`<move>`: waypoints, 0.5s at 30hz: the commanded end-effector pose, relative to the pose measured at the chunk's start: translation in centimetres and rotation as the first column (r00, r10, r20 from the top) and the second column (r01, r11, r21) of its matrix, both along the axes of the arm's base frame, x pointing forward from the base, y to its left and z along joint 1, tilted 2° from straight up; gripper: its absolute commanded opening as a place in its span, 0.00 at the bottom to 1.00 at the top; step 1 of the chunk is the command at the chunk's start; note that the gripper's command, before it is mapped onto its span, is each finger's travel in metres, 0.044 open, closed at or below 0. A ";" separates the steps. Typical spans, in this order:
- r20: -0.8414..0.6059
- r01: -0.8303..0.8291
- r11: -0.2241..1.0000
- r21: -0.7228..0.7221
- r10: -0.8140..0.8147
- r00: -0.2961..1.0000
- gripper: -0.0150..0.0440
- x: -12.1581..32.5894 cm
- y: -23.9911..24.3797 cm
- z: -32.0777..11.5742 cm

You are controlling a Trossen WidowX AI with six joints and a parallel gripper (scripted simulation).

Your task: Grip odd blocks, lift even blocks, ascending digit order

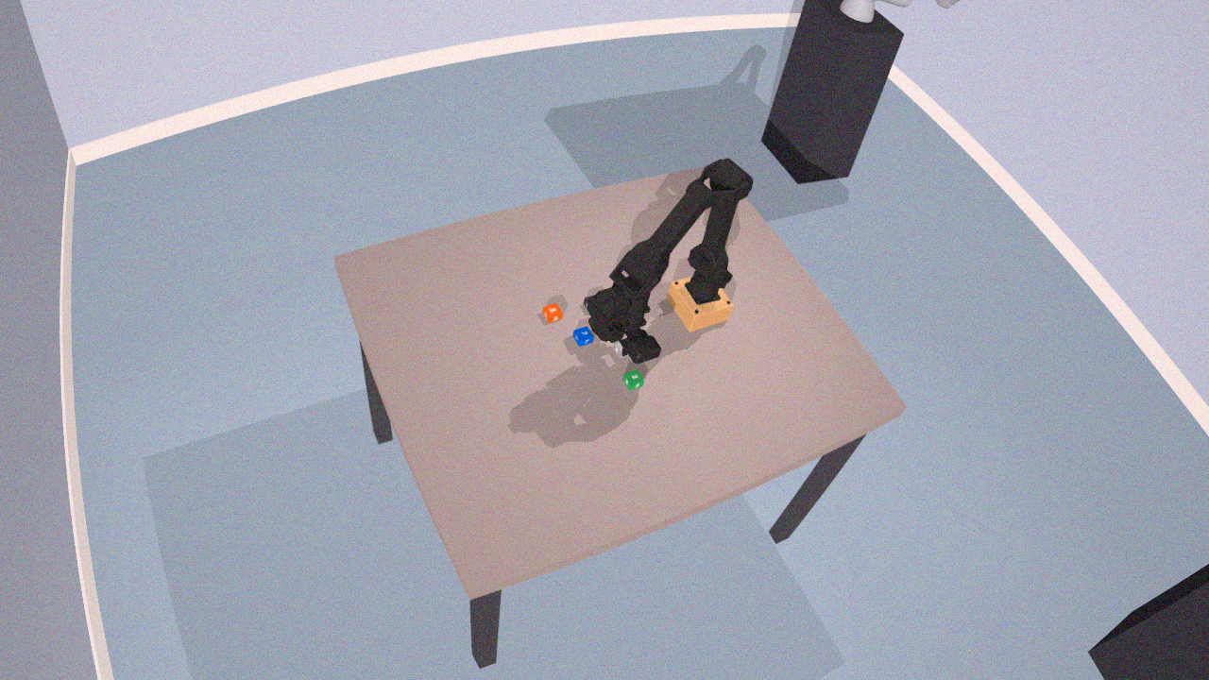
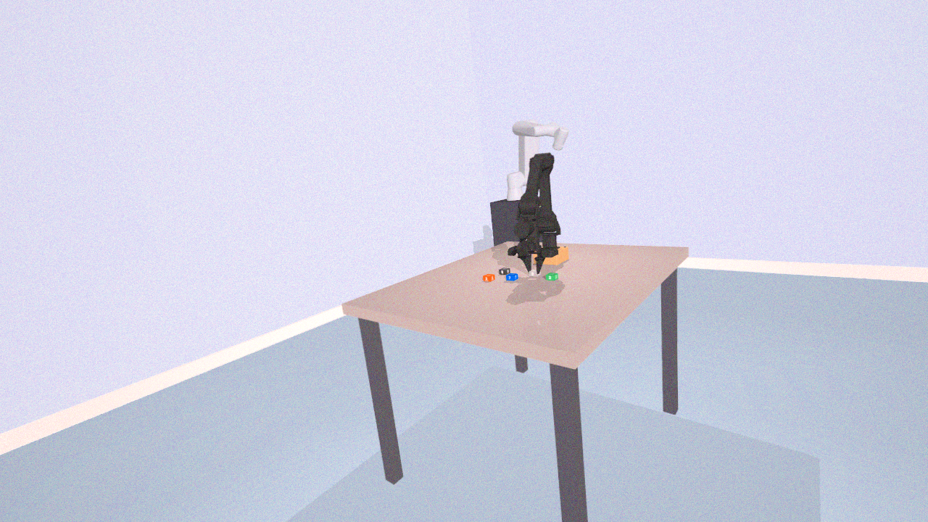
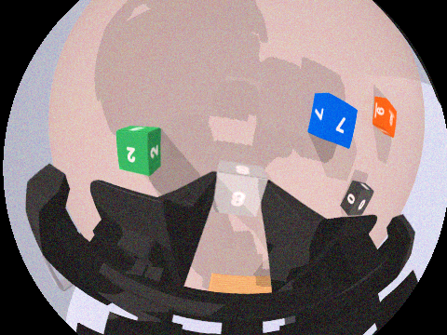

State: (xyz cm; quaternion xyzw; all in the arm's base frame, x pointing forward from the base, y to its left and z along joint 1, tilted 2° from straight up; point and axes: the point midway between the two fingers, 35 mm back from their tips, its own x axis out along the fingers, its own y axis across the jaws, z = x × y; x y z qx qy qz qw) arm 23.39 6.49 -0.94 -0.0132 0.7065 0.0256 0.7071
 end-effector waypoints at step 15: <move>-0.008 0.005 1.000 -0.003 -0.005 1.000 0.81 -0.2 -0.1 -0.3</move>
